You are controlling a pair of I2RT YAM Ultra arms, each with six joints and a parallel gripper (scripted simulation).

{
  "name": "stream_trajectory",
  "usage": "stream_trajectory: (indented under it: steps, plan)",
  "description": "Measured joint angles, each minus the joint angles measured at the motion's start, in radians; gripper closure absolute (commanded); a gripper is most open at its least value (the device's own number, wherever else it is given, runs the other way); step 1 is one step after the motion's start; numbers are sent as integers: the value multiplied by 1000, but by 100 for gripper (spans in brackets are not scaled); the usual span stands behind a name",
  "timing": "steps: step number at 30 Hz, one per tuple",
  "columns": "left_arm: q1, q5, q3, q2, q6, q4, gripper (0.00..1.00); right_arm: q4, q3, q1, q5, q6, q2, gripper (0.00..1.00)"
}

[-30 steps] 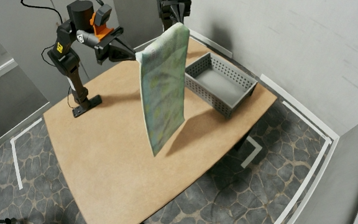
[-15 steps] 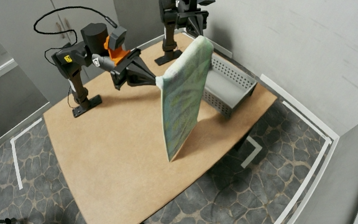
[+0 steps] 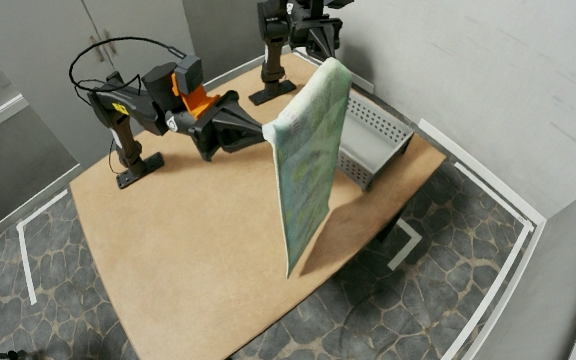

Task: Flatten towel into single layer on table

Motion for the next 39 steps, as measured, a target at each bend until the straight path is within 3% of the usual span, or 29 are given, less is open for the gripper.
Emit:
stream_trajectory:
  steps: [4,11,21,32,39]
  plan:
    - [10,0,-10,13,0,69,100,168,2,-7,0,0,48,100]
    - [23,0,-174,-3,0,250,100,345,66,-16,0,0,209,100]
    - [23,-1,-221,-29,0,332,100,365,69,-17,4,0,202,100]
    - [23,-2,-439,-89,0,441,100,317,7,-17,3,0,170,100]
    - [23,-2,-495,-105,0,485,100,290,-17,-17,5,0,164,100]
